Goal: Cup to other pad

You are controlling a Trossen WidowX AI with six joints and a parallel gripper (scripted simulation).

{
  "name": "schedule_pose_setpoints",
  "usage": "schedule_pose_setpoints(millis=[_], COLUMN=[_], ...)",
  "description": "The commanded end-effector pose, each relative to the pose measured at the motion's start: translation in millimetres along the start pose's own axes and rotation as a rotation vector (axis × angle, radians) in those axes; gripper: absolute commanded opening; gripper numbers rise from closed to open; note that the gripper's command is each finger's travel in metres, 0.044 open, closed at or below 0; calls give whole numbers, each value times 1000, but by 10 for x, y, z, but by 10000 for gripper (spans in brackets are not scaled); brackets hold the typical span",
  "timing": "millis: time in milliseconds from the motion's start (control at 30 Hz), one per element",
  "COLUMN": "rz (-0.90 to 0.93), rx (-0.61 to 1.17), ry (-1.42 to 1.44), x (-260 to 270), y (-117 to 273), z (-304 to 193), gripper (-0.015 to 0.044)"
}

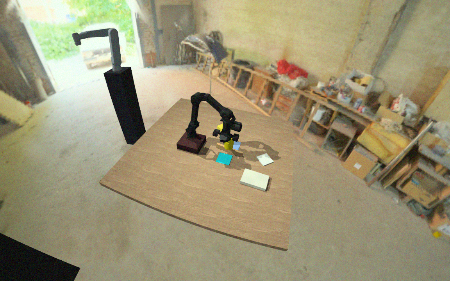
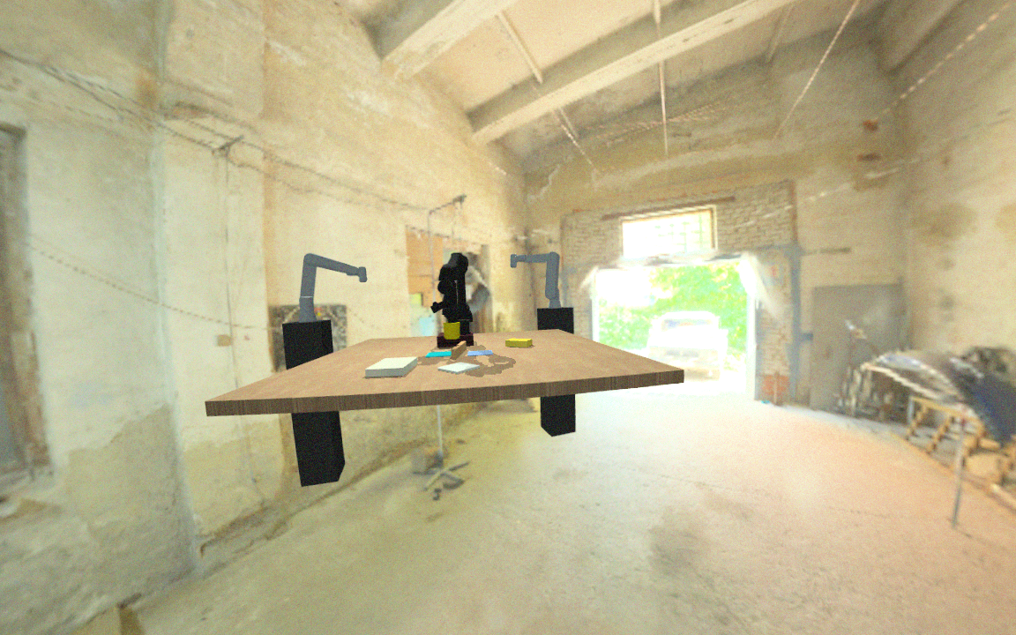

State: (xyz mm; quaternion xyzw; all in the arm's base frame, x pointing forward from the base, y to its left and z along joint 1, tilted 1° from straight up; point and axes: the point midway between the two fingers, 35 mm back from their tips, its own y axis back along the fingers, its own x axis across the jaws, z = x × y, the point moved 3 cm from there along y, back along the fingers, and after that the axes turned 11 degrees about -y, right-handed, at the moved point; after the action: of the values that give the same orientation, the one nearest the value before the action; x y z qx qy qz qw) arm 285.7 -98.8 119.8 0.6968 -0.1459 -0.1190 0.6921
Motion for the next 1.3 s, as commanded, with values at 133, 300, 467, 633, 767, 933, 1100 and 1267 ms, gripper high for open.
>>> schedule_pose_setpoints(millis=[133, 300, 467, 633, 767, 933, 1100, 1267], rz=[0, 0, 0, 0, 0, 0, 0, 0], rx=[3, 2, 1, 0, 0, 0, 0, 0], ry=[3, 3, 3, 3, 3, 3, 3, 3], x=[0, 1, 1, -1, -6, -5, -4, 1], y=[9, 13, 18, 23, 27, -6, -75, -153], z=[186, 294, 402, 509, 590, 590, 591, 594], gripper=[0, 0, 0, 0, 0, 0, 0, 0])
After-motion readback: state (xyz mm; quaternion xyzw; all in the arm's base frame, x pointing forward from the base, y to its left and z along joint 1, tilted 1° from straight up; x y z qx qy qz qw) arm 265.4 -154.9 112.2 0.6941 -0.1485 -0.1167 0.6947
